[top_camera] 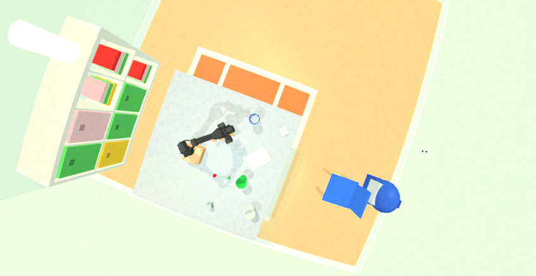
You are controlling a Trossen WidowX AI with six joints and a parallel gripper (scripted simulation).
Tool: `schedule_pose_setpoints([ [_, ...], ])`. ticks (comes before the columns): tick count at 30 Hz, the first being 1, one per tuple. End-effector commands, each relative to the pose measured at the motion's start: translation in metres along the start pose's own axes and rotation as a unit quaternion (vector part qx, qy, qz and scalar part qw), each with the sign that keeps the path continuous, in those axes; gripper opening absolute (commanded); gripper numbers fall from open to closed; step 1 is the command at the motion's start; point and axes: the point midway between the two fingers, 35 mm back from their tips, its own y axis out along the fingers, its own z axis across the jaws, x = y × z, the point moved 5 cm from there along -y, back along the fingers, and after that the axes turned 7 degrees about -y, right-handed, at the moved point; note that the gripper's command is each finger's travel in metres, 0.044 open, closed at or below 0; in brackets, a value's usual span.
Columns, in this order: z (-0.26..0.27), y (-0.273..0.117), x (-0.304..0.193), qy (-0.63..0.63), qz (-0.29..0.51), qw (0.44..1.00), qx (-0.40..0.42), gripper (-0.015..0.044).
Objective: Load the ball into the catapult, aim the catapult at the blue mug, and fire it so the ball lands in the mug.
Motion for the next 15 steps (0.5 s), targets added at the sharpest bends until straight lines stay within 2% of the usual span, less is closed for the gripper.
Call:
schedule_pose_setpoints([
  [1, 0.0, -0.036, 0.001, -0.001, -0.005, 1.0, -0.001, 0.0006],
  [5, 0.0, -0.047, 0.001, -0.001, -0.005, 1.0, -0.001, 0.0],
  [15, 0.0, -0.033, 0.003, 0.0, -0.004, 1.0, -0.001, 0.0],
])
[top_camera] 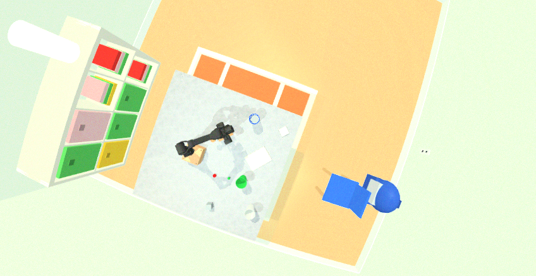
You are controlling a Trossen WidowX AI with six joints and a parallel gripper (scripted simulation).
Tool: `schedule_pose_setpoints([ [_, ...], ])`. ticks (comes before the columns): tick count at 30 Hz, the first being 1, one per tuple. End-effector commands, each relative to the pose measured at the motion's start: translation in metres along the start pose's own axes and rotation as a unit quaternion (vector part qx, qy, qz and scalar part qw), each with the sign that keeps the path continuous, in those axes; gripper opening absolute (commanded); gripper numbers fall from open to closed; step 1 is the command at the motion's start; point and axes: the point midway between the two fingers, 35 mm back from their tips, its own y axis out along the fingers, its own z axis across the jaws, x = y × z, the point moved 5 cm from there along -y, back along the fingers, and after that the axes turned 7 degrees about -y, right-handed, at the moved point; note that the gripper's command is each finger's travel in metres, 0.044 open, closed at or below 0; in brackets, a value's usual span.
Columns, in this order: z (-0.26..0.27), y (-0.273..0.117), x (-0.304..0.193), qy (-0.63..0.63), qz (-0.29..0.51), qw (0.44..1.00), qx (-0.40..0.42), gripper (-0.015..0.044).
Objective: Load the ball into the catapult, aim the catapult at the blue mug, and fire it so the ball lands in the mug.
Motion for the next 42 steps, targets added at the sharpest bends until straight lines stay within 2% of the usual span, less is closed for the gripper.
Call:
schedule_pose_setpoints([
  [1, 0.0, 0.004, 0.001, -0.001, -0.003, 1.0, -0.001, 0.0],
  [23, 0.0, 0.04, 0.0, 0.0, -0.002, 1.0, 0.0, 0.0],
  [29, 0.0, 0.037, 0.0, -0.002, 0.0, 1.0, 0.0, 0.0],
  [42, 0.0, 0.037, 0.0, -0.002, 0.0, 1.0, 0.0, 0.0341],
])
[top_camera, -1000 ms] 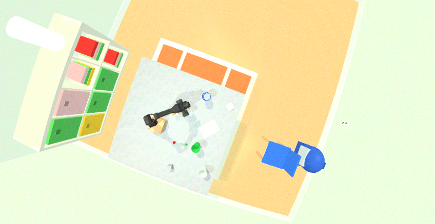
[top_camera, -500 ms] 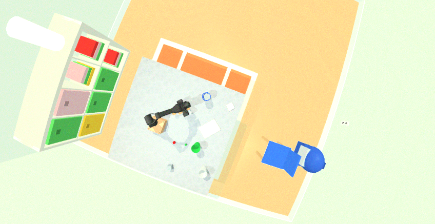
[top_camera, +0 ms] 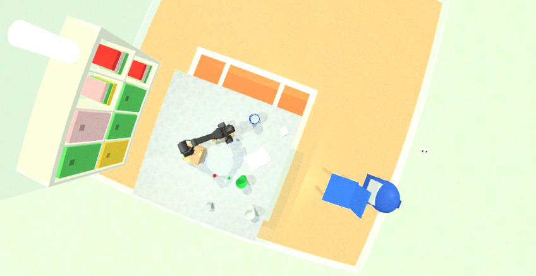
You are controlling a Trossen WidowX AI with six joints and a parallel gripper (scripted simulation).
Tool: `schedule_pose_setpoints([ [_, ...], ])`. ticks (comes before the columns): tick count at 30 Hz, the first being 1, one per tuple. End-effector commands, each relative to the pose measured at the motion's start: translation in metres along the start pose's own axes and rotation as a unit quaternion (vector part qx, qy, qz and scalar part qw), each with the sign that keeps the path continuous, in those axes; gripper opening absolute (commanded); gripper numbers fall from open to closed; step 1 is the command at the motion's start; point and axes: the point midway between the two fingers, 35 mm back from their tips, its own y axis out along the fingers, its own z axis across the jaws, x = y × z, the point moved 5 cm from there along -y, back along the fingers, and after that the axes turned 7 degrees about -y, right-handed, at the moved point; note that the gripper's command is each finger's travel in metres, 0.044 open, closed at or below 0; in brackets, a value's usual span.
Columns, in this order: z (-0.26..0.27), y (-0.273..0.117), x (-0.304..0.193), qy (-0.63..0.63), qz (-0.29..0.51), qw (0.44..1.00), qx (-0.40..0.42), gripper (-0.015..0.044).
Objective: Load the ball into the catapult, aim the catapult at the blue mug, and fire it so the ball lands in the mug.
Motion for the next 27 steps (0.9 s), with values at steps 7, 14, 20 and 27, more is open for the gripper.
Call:
schedule_pose_setpoints([
  [7, 0.0, -0.089, 0.001, 0.0, 0.0, 1.0, 0.0, 0.044],
  [14, -0.001, -0.082, 0.003, 0.002, -0.002, 1.0, -0.001, 0.044],
  [20, 0.001, -0.144, -0.001, 0.0, -0.019, 1.0, -0.004, 0.044],
  [27, -0.059, -0.112, -0.021, 0.055, -0.003, 0.998, -0.007, 0.0309],
])
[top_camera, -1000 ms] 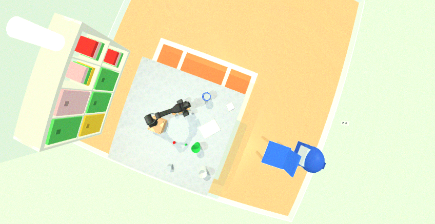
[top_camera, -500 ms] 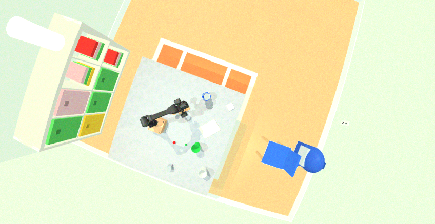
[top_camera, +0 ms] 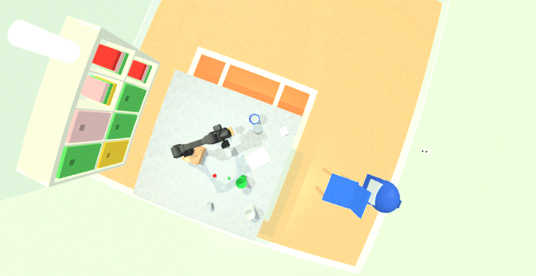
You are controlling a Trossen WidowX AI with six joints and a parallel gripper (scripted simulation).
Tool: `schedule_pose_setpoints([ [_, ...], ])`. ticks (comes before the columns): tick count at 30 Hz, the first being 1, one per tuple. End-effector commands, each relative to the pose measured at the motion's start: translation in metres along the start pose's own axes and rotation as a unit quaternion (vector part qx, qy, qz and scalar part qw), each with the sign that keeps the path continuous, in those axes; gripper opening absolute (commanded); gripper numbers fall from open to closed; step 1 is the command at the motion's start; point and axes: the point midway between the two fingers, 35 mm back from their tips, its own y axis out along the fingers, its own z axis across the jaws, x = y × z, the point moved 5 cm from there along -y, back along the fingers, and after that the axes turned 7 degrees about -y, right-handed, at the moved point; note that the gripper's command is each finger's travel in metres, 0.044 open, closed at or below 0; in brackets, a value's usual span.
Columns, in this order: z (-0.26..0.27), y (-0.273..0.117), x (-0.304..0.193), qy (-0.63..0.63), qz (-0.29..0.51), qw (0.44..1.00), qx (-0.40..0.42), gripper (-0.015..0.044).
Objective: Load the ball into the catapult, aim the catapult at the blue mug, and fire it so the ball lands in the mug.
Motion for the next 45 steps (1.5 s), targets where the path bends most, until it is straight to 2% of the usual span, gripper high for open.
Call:
schedule_pose_setpoints([
  [1, -0.057, 0.022, -0.021, 0.055, 0.022, 0.998, -0.005, 0.03],
  [5, -0.12, 0.034, -0.056, 0.115, 0.024, 0.993, -0.012, 0.03],
  [9, -0.159, 0.043, -0.096, 0.175, 0.018, 0.984, -0.013, 0.03],
  [15, -0.199, 0.053, -0.146, 0.231, 0.019, 0.973, -0.017, 0.03],
  [21, -0.239, 0.07, -0.237, 0.313, 0.026, 0.949, -0.021, 0.03],
  [27, -0.252, 0.083, -0.321, 0.381, 0.03, 0.924, -0.022, 0.03],
  [45, -0.255, 0.106, -0.33, 0.386, 0.031, 0.922, -0.022, 0.03],
])
